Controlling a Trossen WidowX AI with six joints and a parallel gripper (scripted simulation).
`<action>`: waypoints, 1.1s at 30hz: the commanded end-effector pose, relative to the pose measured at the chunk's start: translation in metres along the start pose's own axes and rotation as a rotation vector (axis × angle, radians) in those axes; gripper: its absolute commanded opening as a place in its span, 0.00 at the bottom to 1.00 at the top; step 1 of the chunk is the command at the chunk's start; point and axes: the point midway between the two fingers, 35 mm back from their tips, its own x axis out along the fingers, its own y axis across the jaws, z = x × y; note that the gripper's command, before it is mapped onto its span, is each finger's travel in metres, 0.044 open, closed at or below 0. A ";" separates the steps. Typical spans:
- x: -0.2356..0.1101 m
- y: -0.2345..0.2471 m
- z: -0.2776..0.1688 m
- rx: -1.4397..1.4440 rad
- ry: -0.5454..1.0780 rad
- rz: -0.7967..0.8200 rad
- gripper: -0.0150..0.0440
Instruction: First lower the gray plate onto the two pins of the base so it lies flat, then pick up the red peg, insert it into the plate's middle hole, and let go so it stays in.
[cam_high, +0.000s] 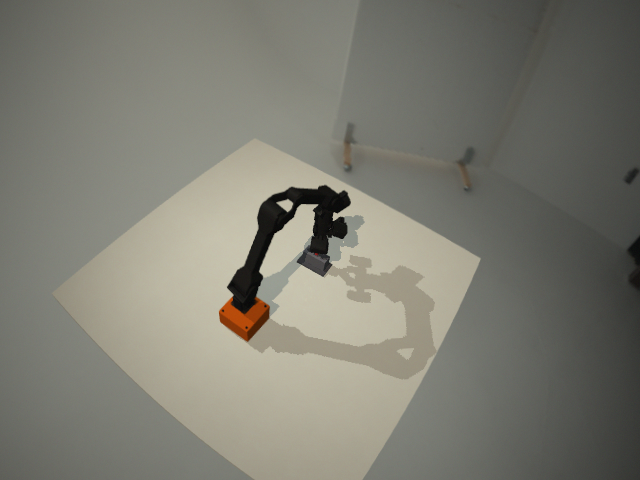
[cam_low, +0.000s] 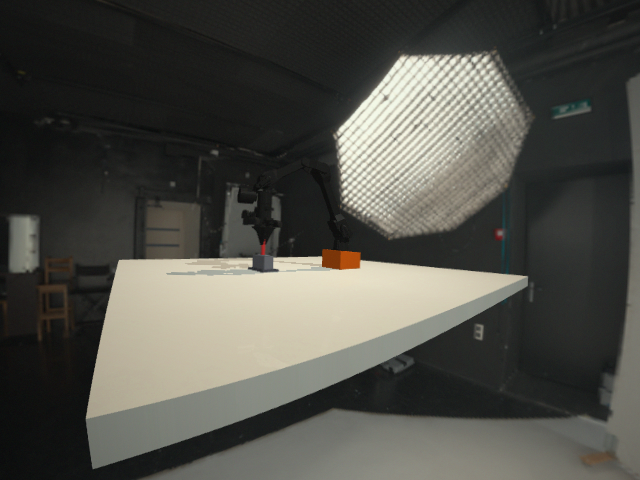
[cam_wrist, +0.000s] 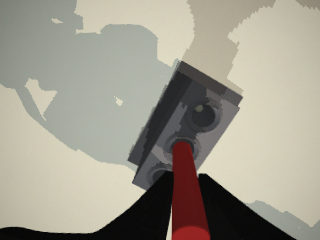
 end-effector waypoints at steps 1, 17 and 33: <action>0.000 0.000 0.000 -0.001 -0.001 0.000 0.25; 0.001 -0.002 0.000 0.000 -0.001 0.001 0.25; 0.002 -0.002 0.000 0.000 -0.001 0.001 0.25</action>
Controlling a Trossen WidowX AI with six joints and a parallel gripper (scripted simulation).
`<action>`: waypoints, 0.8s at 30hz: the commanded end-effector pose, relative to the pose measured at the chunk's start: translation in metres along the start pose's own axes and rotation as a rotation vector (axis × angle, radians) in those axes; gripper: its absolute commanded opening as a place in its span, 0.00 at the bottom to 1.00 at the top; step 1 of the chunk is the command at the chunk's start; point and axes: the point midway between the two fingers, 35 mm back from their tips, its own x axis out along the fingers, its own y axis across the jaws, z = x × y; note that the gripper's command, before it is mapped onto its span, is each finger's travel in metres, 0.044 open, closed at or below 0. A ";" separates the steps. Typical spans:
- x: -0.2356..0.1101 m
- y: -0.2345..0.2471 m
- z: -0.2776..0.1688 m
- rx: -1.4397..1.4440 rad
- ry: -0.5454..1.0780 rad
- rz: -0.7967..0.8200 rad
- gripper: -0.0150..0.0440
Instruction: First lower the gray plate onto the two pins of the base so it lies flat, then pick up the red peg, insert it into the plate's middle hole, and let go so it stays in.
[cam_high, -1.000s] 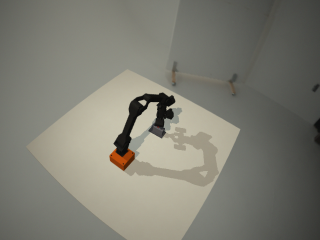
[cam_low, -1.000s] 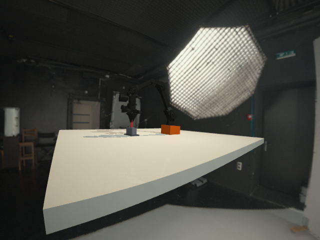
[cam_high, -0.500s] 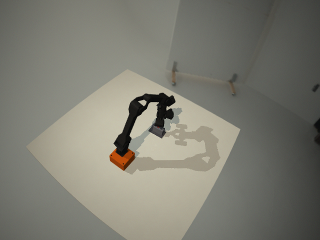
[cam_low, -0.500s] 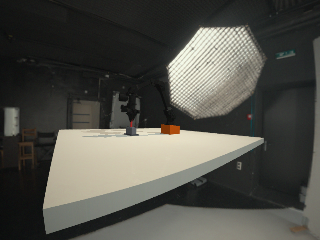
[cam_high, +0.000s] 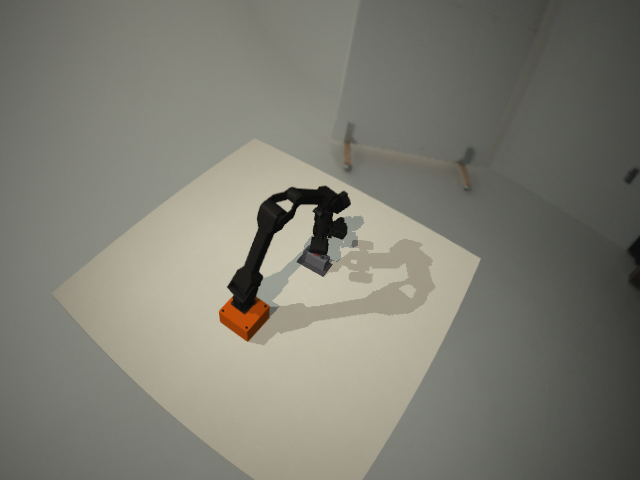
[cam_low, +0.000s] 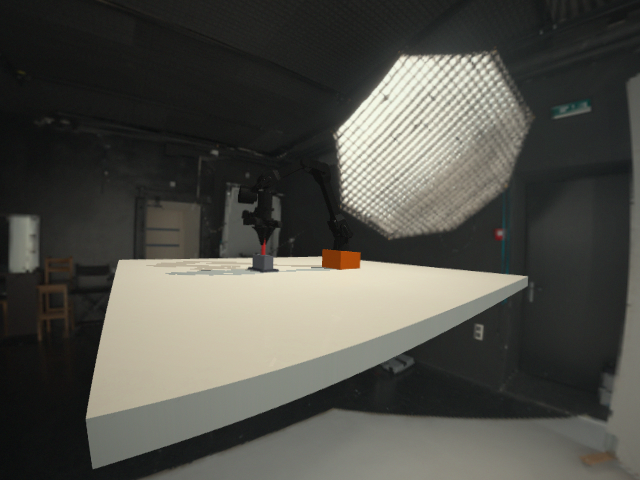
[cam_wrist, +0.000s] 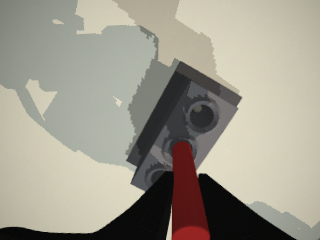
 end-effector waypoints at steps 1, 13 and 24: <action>0.001 0.000 0.000 -0.003 0.001 -0.001 0.25; 0.001 0.000 0.000 0.000 0.002 -0.002 0.25; 0.001 0.000 0.000 0.000 0.002 -0.002 0.51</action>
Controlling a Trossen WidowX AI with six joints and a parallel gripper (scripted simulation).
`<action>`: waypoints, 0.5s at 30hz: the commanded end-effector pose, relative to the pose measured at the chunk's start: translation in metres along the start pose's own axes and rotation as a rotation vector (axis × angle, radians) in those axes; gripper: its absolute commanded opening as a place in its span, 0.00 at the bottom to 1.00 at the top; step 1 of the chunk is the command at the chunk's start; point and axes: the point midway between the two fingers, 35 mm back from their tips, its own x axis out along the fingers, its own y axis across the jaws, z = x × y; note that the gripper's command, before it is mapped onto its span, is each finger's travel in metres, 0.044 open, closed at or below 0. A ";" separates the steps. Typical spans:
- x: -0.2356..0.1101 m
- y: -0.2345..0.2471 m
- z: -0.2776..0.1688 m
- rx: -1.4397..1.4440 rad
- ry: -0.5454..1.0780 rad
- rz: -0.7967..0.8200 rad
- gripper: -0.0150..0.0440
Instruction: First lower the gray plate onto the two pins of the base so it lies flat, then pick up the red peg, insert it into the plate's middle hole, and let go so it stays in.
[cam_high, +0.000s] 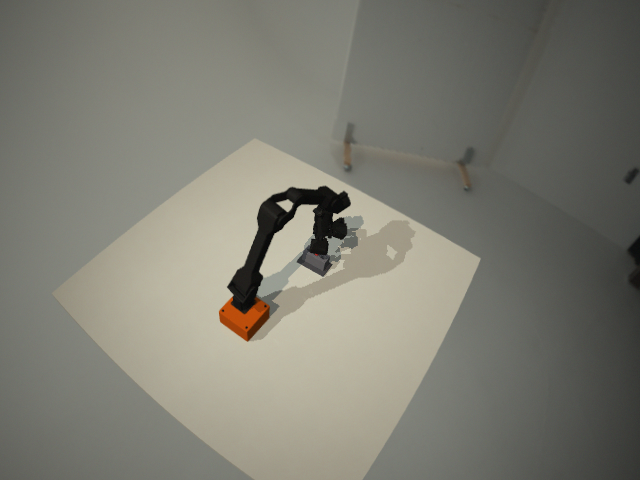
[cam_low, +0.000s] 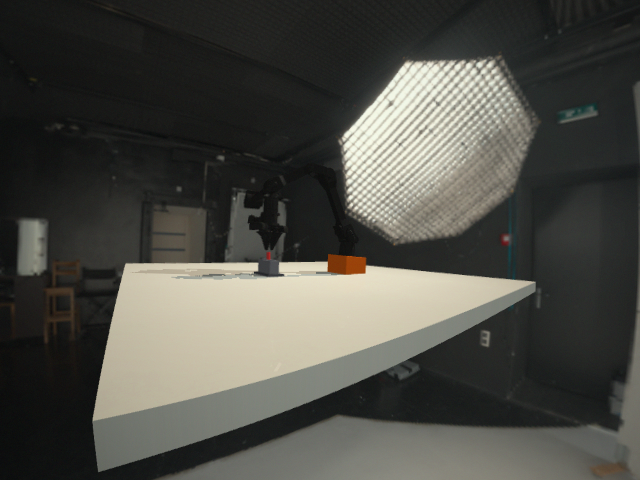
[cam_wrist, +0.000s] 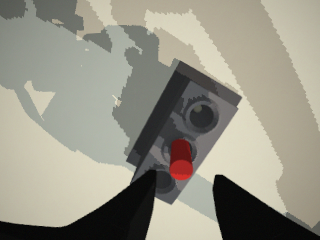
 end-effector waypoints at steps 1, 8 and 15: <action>0.000 0.000 0.000 0.000 0.000 0.000 0.51; -0.001 0.000 0.000 -0.002 0.000 -0.002 0.51; -0.006 -0.001 -0.001 -0.006 0.001 -0.006 0.51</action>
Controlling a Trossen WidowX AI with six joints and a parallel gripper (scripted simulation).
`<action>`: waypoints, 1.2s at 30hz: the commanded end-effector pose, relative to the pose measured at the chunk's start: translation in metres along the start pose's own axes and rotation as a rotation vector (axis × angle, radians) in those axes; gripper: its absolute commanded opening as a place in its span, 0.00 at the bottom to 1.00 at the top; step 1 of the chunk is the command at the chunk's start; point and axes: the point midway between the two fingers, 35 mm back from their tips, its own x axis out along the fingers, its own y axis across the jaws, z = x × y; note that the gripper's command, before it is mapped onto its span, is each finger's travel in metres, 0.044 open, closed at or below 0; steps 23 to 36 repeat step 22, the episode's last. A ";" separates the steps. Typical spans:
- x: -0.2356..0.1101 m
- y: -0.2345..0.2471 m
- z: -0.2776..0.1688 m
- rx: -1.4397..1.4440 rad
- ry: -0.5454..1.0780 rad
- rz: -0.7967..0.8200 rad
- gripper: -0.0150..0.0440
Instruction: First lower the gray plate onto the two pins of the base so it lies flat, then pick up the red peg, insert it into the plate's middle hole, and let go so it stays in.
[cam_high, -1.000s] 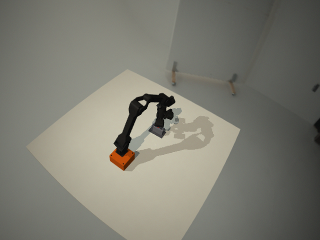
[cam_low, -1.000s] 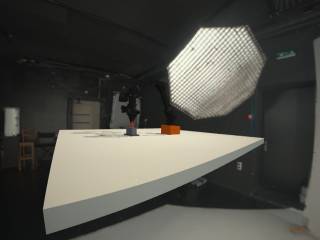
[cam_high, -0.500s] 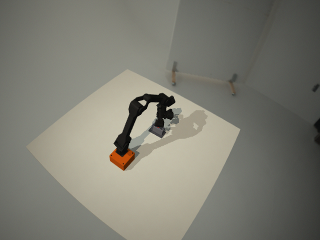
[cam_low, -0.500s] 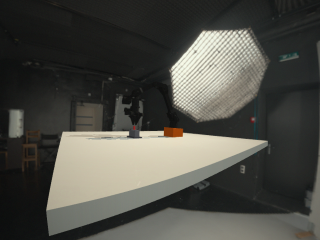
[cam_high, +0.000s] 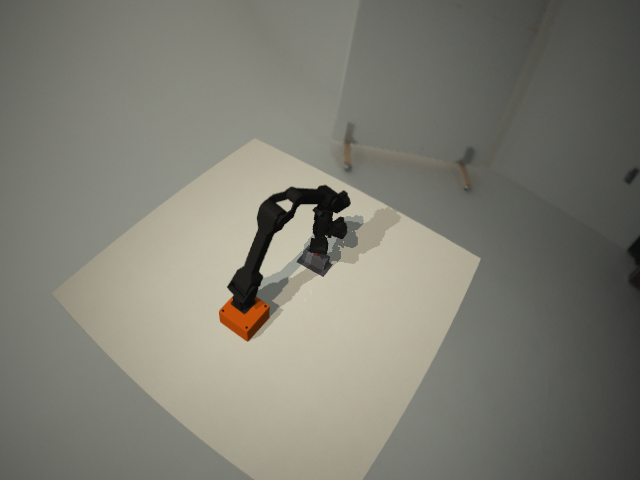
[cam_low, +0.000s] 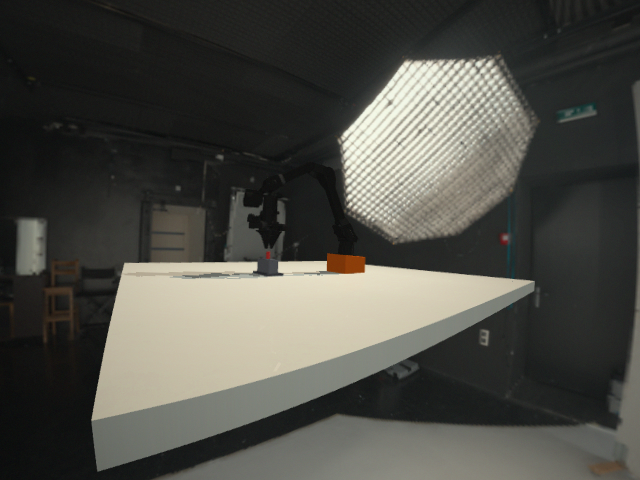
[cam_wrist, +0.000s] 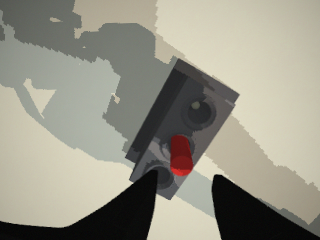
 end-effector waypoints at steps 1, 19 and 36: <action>-0.004 0.000 0.000 -0.005 -0.004 0.000 0.51; -0.017 -0.001 -0.003 -0.005 -0.004 0.000 0.51; -0.019 -0.001 -0.004 -0.005 -0.003 0.000 0.51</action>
